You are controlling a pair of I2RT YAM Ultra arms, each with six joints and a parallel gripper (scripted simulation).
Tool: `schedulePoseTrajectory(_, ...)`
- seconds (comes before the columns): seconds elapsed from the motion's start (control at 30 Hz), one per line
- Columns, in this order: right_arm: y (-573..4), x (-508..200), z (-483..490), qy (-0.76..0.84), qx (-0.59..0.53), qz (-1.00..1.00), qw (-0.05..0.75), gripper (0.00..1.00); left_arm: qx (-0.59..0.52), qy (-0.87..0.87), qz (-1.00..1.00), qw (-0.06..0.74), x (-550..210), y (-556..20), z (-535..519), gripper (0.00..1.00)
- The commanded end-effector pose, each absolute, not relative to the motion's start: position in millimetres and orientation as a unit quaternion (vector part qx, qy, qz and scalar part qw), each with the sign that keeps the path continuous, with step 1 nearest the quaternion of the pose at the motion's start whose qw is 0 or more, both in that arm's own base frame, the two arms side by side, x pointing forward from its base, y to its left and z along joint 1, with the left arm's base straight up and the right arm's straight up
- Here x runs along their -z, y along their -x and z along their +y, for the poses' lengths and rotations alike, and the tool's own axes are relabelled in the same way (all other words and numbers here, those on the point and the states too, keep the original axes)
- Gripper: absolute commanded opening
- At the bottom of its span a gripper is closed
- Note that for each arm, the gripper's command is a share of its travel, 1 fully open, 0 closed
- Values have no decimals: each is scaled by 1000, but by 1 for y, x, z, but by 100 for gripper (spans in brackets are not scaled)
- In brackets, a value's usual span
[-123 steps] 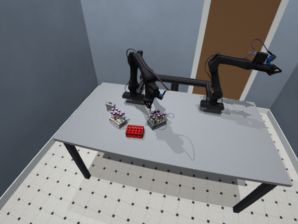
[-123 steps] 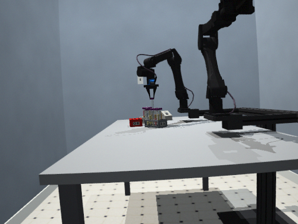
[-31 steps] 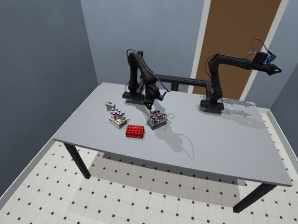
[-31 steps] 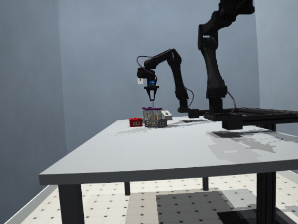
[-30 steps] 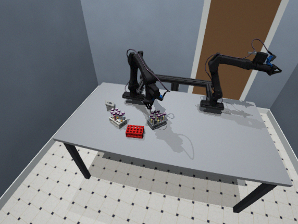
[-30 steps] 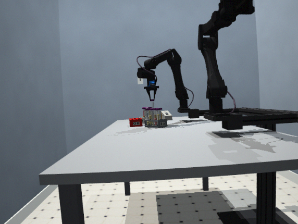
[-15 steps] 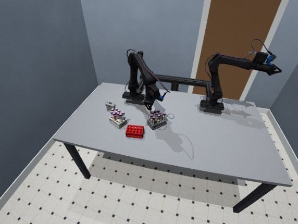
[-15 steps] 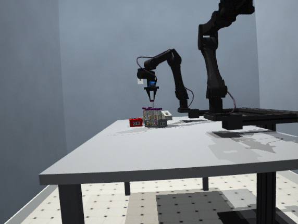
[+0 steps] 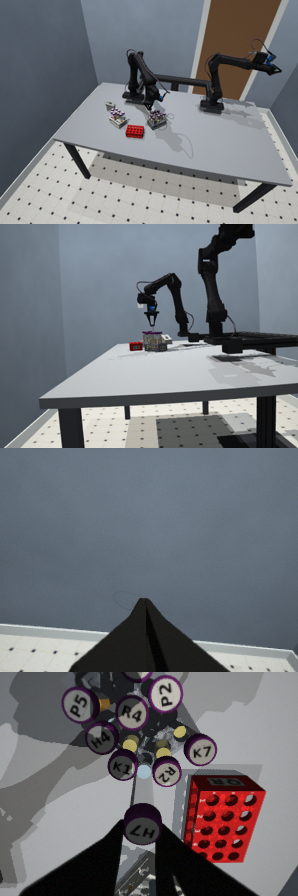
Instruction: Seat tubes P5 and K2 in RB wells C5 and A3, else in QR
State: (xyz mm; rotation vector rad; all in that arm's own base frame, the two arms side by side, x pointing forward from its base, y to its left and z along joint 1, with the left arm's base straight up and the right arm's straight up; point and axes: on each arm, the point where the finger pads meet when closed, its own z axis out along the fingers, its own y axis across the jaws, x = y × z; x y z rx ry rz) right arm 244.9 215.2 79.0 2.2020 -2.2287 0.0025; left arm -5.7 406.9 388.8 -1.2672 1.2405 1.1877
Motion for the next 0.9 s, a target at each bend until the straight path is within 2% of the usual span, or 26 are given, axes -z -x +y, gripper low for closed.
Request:
schedulePoseTrajectory(0.0,-250,-76,216,-702,2,-713,-1,0,-504,504,496,496,-416,7,398,0)
schedulePoseTrajectory(0.87,-247,-63,213,-702,2,-713,8,0,-504,504,496,496,-416,7,398,0)
